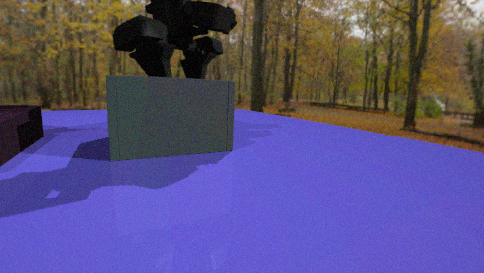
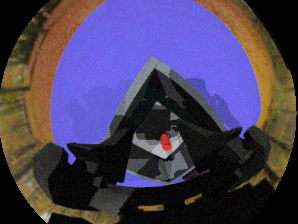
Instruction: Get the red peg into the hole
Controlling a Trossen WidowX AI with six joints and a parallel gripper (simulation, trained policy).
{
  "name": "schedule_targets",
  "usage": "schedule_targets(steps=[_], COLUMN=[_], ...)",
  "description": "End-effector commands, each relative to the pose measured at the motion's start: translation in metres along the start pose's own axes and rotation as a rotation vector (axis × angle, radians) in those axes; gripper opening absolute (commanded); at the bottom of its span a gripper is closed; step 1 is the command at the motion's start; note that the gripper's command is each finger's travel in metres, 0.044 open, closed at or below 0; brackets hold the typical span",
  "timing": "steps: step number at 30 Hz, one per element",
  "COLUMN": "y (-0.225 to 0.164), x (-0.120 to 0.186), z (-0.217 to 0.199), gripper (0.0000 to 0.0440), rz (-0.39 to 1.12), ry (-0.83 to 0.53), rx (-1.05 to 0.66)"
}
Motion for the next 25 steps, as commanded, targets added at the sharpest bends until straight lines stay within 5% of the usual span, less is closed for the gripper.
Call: schedule_targets(steps=[1,25], y=[0.012,0.06], x=[-0.001,0.014], z=[0.002,0.007], gripper=[0.0426,0.044], rz=[-0.009,-0.146], ry=[-0.01,0.016], rx=[0.017,-0.009])
Point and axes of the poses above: the point midway between the two fingers, 35 mm back from their tips, its own x axis back along the fingers, its own z axis across the jaws, y = z × x, the point moved 7 cm from there along x, back along the fingers, and after that the axes turned 12 degrees about x, right-handed, at the moved point
